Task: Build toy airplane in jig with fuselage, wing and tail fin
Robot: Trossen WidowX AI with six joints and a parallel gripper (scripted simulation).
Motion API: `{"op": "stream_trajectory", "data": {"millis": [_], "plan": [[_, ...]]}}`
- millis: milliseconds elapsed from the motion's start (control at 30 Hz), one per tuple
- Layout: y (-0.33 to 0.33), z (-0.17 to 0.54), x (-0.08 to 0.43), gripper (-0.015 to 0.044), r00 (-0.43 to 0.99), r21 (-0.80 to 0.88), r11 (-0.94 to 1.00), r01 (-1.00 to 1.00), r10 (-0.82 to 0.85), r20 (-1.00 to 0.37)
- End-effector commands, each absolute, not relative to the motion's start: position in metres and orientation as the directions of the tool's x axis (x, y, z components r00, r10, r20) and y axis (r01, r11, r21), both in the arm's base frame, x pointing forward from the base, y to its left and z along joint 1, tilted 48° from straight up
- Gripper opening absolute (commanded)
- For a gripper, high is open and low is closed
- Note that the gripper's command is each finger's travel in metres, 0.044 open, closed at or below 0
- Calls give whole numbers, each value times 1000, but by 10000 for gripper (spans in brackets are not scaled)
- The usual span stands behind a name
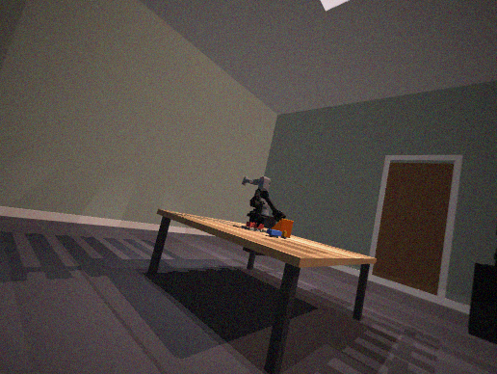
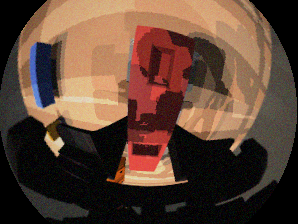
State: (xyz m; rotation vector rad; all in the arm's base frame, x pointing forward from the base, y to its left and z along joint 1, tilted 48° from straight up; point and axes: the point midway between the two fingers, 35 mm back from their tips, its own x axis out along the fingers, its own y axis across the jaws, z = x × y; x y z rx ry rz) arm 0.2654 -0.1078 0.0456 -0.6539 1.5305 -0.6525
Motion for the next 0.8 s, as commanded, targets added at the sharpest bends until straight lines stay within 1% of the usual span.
{"op": "stream_trajectory", "data": {"millis": [0,100,600,633,767], "plan": [[-107,46,266,111,-51,-737,676,-23,-737,-674],[-107,46,266,32,-51,-737,676,-23,-737,-674],[-107,46,266,426,-51,-737,676,-23,-737,-674],[-107,46,266,440,-51,-737,676,-23,-737,-674],[-107,46,266,440,-51,-737,676,-23,-737,-674]]}}
